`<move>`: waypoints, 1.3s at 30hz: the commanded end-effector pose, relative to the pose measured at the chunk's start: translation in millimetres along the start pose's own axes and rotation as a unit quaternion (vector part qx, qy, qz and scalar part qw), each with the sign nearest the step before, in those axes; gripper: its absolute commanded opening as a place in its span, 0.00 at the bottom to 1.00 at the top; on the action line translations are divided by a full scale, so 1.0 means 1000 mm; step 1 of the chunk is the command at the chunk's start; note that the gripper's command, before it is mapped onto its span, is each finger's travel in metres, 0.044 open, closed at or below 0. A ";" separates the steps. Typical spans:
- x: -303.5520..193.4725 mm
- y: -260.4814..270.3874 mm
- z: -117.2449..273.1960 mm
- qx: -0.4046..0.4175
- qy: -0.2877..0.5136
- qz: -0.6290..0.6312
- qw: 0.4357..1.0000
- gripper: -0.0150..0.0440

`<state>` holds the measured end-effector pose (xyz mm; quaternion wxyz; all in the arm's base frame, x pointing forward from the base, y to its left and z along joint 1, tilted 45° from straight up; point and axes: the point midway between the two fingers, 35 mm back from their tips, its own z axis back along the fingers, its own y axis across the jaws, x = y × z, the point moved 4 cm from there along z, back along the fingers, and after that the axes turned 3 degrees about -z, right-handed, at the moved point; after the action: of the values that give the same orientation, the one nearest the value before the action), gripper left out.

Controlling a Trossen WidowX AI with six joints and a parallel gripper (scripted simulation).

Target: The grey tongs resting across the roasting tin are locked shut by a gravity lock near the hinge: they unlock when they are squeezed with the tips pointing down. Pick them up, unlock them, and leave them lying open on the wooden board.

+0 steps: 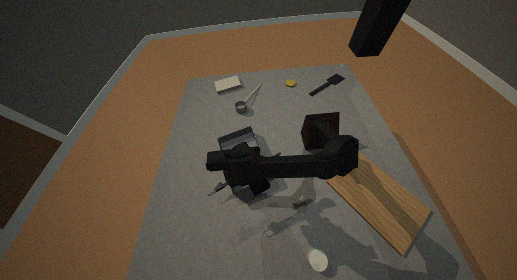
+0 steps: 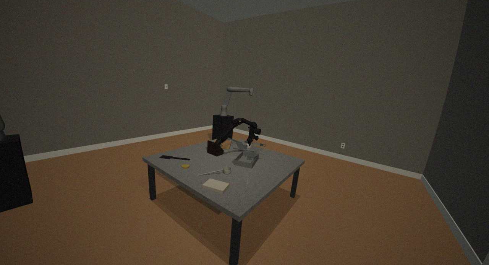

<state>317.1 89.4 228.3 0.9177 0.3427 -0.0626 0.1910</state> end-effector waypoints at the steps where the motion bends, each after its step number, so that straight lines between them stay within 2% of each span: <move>1: -0.005 0.023 0.001 -0.008 -0.001 0.029 1.000 0.00; 23: -0.075 0.156 0.010 -0.001 -0.016 0.236 0.972 0.00; 35: -0.131 0.201 0.026 0.024 -0.035 0.337 0.940 0.00; 39: -0.135 0.203 0.027 0.026 -0.034 0.344 0.938 0.00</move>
<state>115.9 170.8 338.9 0.7841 0.3325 -0.2021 0.4836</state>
